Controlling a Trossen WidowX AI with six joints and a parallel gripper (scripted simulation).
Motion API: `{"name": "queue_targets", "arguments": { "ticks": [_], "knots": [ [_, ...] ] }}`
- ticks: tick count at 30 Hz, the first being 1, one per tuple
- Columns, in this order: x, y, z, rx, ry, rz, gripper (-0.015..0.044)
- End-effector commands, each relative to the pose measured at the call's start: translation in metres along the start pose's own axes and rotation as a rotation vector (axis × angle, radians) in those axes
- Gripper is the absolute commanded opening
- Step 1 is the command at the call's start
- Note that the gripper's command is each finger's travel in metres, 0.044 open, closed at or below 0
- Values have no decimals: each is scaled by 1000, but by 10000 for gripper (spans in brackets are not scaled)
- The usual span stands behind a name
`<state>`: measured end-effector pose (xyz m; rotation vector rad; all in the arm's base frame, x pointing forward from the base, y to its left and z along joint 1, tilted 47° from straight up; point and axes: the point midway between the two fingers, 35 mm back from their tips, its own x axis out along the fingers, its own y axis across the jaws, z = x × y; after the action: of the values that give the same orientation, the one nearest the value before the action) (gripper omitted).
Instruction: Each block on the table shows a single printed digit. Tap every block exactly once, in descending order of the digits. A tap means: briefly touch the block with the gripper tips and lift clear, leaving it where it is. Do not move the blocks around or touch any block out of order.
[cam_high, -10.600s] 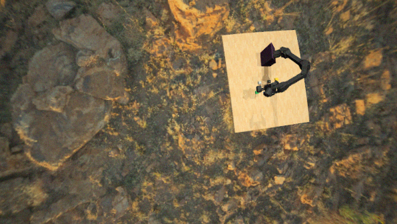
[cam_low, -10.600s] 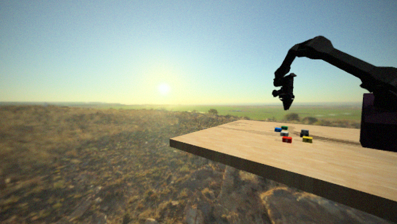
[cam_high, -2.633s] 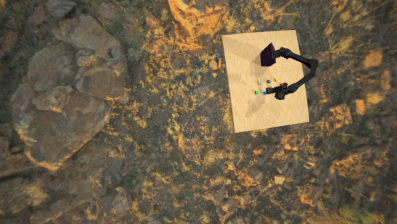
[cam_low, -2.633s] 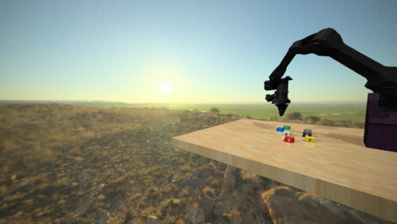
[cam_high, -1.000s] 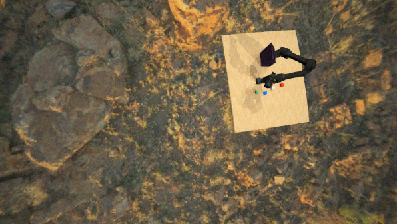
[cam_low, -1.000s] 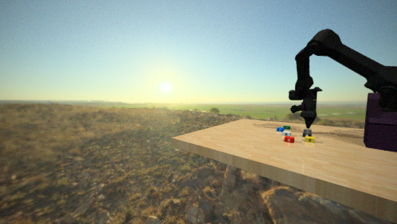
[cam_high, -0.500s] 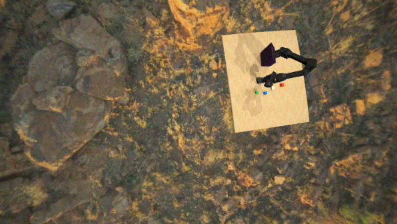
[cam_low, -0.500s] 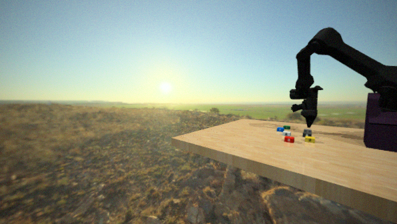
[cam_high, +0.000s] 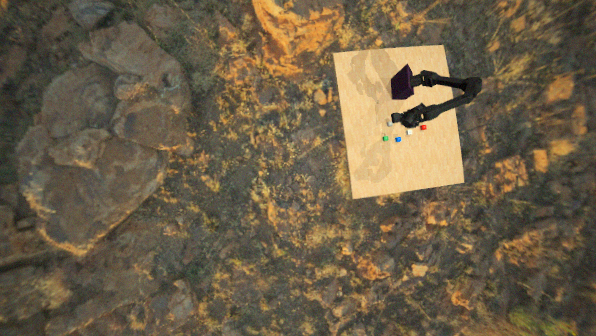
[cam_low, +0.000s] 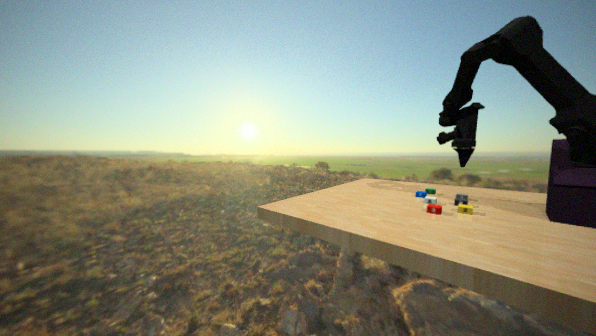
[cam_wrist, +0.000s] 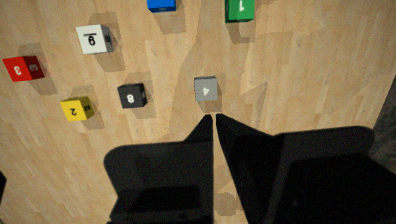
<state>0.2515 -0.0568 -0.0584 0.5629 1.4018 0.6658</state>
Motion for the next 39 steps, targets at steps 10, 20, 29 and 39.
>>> {"name": "queue_targets", "arguments": {
  "ticks": [10,20,29,39],
  "knots": [
    [-9,132,56,2,11,-43,20],
    [-8,264,46,-6,14,18,20],
    [50,265,48,-7,15,16,20],
    [74,267,45,-6,14,22,20]
  ]
}}
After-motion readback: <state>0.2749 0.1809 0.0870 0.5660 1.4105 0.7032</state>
